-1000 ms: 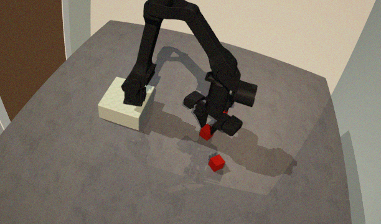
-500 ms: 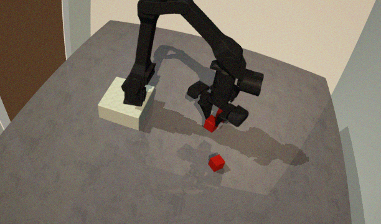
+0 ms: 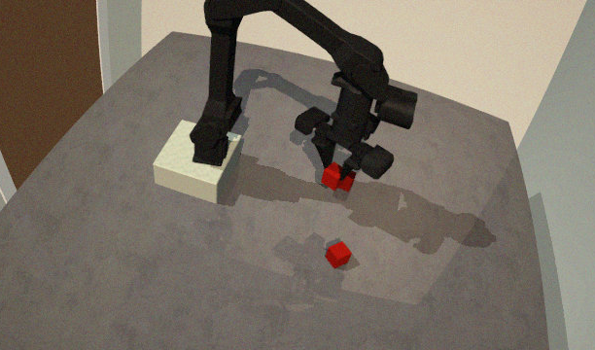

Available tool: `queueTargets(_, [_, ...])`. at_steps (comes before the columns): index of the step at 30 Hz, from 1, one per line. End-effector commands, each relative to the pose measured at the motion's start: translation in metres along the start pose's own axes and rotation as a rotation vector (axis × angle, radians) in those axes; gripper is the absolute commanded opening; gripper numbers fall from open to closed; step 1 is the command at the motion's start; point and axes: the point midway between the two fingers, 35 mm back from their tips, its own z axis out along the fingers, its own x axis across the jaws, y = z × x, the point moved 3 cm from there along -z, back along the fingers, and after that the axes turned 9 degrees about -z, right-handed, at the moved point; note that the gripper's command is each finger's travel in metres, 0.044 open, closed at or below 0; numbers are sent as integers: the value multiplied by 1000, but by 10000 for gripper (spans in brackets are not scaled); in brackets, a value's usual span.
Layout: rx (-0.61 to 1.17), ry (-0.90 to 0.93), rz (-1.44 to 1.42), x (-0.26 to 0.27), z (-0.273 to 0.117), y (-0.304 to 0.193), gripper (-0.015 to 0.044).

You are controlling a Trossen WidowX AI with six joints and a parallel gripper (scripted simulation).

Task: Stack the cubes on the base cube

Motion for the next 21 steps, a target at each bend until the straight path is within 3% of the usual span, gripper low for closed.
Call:
queueTargets(1, [-7, -9, 6, 2, -13, 0, 105])
queueTargets(21, [-12, -6, 519, 0, -3, 27, 105])
